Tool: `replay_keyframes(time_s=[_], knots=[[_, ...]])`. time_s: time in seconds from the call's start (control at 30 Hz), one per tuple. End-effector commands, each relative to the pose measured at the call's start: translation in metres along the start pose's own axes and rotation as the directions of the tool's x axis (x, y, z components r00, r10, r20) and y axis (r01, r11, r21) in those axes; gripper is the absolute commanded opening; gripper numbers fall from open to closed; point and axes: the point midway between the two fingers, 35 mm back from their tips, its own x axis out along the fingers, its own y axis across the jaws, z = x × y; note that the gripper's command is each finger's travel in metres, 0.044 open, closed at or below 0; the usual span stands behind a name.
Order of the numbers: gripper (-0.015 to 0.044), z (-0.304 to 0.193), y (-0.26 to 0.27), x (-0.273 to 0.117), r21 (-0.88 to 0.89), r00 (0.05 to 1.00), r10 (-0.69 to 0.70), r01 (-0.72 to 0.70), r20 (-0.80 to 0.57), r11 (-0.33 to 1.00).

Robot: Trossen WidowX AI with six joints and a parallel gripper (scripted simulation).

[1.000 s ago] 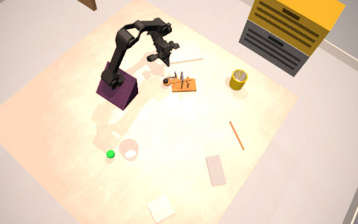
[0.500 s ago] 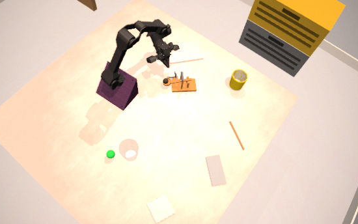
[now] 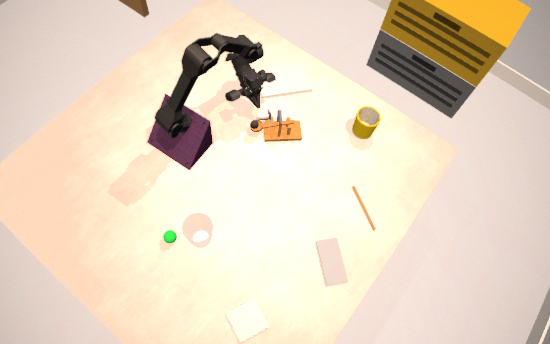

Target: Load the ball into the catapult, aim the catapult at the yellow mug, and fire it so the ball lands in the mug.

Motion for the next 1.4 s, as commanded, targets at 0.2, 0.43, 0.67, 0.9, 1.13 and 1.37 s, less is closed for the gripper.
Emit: replay_keyframes(time_s=[0.2,0.43,0.67,0.9,1.13,1.37], knots=[[0.0,-0.014,-0.003,0.015,-0.017,1.0,-0.007,0.007,0.007,1.0],[0.0,-0.022,-0.004,0.023,-0.017,1.0,-0.007,0.007,0.007,1.0],[0.0,-0.03,-0.006,0.031,-0.017,1.0,-0.007,0.007,0.008,1.0],[0.0,-0.038,-0.008,0.039,-0.017,1.0,-0.007,0.008,0.008,1.0],[0.0,-0.046,-0.01,0.047,-0.018,1.0,-0.008,0.008,0.008,1.0],[0.0,-0.061,-0.011,0.062,-0.017,1.0,-0.008,0.008,0.009,1.0]])
